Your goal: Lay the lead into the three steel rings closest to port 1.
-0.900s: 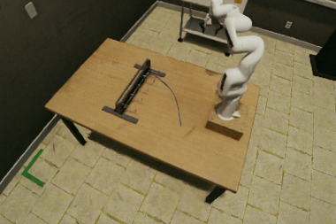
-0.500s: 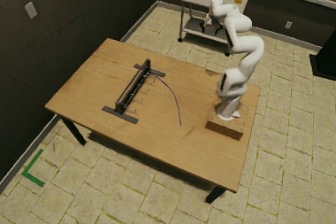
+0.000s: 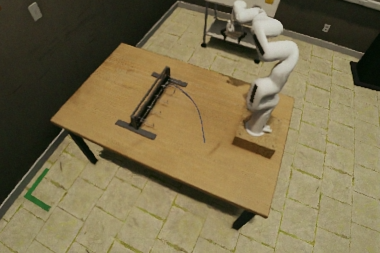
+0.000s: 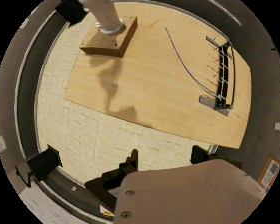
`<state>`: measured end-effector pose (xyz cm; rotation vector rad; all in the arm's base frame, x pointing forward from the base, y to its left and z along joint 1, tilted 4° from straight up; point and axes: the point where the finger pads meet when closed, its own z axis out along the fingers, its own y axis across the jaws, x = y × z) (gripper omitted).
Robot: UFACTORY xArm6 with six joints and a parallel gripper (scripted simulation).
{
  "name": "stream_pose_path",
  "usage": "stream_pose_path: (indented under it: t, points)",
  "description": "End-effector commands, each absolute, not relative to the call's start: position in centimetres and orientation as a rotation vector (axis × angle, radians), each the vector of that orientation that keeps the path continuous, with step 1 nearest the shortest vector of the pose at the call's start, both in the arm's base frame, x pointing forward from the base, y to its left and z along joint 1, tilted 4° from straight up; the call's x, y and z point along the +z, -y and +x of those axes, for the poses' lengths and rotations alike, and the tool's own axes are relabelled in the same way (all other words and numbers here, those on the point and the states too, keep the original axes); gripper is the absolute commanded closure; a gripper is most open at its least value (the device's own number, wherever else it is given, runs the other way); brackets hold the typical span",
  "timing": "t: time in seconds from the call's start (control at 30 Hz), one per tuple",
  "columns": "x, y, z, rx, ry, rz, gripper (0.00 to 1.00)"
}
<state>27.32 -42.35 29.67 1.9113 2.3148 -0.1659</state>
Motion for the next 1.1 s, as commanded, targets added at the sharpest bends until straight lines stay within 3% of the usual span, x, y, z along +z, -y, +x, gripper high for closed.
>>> stream_pose_path:
  t: [0.0,1.07]
  points:
    - [27.9,39.9,30.1,-0.155,-2.319,1.902,0.0]
    - [16.5,21.6,38.3,-0.091,-2.405,1.869,0.0]
